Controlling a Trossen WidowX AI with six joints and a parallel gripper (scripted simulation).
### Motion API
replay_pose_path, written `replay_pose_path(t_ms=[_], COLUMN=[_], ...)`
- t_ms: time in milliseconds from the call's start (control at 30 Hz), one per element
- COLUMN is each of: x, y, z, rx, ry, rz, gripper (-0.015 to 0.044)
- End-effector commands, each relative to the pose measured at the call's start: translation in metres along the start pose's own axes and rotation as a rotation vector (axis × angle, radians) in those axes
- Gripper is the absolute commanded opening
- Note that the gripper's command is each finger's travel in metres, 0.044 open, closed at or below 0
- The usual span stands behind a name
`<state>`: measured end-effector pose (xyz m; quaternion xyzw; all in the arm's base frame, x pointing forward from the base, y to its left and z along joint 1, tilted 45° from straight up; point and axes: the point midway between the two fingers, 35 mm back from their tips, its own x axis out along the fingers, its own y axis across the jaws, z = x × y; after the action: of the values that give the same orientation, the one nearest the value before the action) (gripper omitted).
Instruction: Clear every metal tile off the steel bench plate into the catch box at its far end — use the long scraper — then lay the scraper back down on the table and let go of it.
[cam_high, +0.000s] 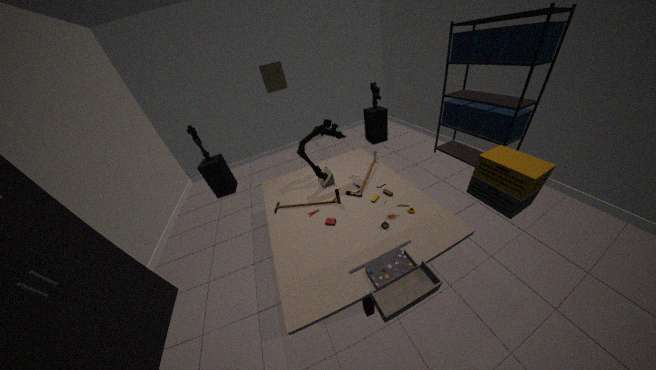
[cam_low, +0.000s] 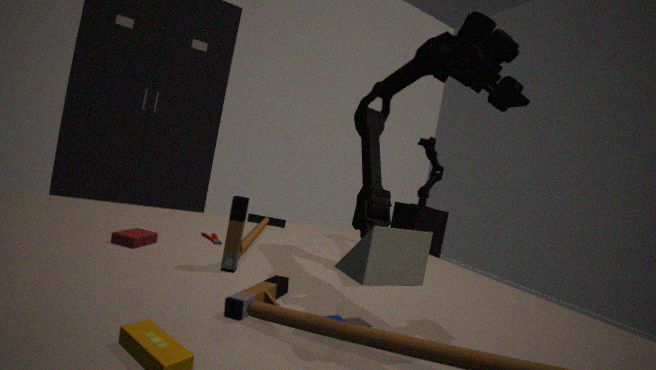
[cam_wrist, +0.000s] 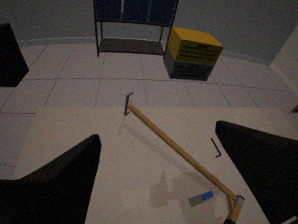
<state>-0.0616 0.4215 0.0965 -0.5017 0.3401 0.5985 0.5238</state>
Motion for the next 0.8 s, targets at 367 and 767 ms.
replay_pose_path(t_ms=[367, 767], x=[0.036, 0.057], y=[0.048, 0.088], z=[-0.003, -0.008], rx=[-0.374, -0.686], ry=[0.092, 0.156], rz=[-0.185, -0.349], gripper=[0.044, 0.044])
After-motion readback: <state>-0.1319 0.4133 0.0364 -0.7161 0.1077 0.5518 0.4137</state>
